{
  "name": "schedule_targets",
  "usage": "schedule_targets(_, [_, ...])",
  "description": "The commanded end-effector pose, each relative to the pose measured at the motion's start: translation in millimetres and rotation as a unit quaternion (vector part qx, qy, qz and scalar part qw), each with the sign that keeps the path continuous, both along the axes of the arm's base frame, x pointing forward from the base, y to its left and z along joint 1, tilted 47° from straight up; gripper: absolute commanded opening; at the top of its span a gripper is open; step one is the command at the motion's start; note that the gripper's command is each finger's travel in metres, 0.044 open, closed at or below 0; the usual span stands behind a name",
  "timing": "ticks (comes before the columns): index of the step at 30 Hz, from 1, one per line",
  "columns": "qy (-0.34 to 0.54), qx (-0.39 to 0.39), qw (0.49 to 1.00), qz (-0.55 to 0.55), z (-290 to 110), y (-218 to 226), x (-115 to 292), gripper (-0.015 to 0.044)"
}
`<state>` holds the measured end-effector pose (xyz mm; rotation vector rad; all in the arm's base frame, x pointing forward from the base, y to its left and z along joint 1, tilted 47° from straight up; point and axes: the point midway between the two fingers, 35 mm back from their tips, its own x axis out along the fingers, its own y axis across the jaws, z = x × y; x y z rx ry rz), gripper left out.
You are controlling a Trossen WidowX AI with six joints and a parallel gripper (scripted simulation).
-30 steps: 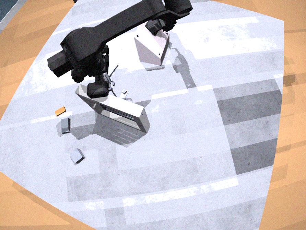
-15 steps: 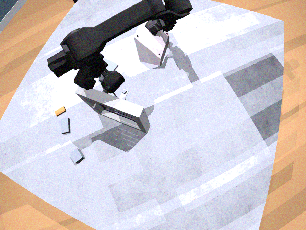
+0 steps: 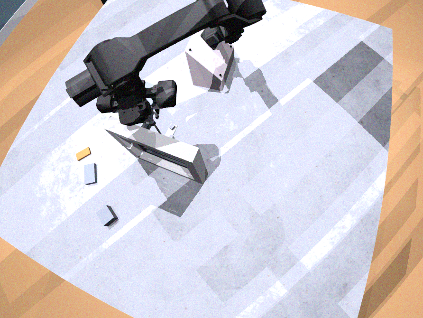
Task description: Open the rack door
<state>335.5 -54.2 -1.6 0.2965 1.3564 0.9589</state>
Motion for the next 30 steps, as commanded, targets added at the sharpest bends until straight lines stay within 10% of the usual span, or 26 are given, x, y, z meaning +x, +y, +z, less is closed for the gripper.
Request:
schedule_targets(1, [-0.065,0.007,0.996,0.059,1.2,-0.5,0.4,0.0288])
schedule_targets(30, [-0.449,0.050,0.784,0.425,1.1,-0.4,0.3,0.0288])
